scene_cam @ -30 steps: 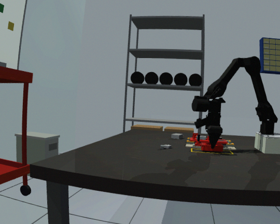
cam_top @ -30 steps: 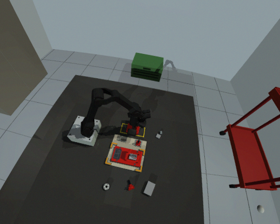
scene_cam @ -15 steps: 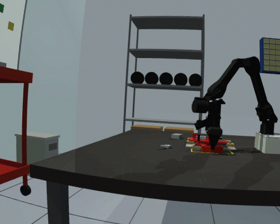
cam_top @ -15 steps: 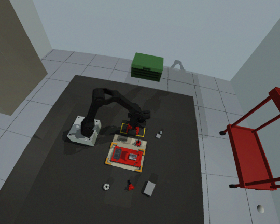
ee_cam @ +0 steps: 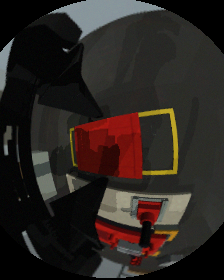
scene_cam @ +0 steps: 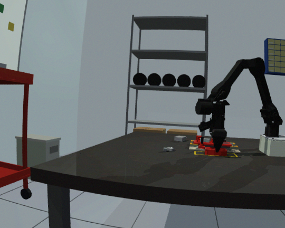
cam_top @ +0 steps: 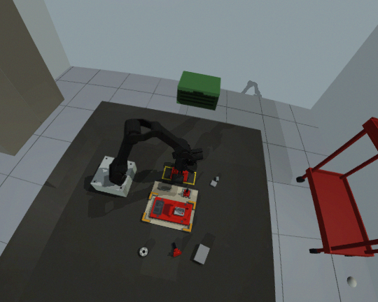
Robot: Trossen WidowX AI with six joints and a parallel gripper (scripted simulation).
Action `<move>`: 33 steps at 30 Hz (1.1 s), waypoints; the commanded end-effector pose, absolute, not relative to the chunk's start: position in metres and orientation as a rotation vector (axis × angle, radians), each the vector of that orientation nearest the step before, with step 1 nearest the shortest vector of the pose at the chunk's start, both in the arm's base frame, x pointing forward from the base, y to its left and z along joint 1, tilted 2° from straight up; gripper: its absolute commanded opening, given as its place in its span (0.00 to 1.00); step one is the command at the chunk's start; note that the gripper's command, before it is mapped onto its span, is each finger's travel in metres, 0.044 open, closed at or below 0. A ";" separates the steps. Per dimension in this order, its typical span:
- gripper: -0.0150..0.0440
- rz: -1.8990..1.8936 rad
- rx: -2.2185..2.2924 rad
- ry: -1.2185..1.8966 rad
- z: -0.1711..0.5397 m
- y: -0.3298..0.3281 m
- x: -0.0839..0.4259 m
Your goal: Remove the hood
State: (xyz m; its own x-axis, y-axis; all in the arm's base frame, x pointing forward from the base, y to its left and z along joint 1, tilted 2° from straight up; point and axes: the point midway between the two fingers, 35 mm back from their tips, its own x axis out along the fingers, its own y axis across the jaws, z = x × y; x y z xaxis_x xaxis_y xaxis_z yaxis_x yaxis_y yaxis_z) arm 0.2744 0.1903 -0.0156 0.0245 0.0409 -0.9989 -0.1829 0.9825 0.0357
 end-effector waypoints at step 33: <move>1.00 0.177 -0.110 1.528 0.053 0.189 0.275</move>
